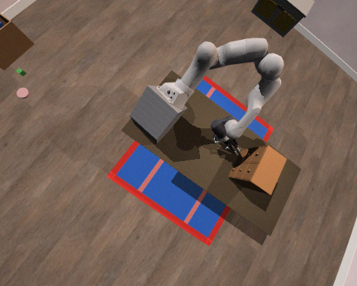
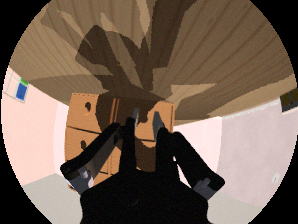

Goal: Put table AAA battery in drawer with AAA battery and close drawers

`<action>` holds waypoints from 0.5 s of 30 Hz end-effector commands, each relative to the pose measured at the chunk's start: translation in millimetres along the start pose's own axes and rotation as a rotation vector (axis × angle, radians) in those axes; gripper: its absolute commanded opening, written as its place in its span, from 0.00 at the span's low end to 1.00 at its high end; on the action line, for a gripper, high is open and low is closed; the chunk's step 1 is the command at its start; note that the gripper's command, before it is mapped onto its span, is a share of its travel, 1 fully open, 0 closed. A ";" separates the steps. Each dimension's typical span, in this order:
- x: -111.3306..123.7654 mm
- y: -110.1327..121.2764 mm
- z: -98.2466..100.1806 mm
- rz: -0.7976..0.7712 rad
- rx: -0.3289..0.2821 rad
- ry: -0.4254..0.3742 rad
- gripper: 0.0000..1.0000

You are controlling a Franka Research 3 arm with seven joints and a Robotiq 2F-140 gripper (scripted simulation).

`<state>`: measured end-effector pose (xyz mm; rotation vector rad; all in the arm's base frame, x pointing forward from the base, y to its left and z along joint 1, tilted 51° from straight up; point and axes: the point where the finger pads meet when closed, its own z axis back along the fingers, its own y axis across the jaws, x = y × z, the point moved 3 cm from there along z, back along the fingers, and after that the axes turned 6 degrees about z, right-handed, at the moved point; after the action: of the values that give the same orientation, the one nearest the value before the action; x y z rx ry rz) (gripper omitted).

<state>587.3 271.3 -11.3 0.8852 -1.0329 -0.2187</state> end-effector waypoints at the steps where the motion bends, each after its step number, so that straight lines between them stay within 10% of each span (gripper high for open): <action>1: -0.1 -1.3 -0.5 0.033 -0.010 -0.004 0.20; 15: 0.1 -3.0 -0.9 0.033 -0.010 -0.004 0.20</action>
<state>587.7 270.6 -13.0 0.8692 -1.0416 -0.2048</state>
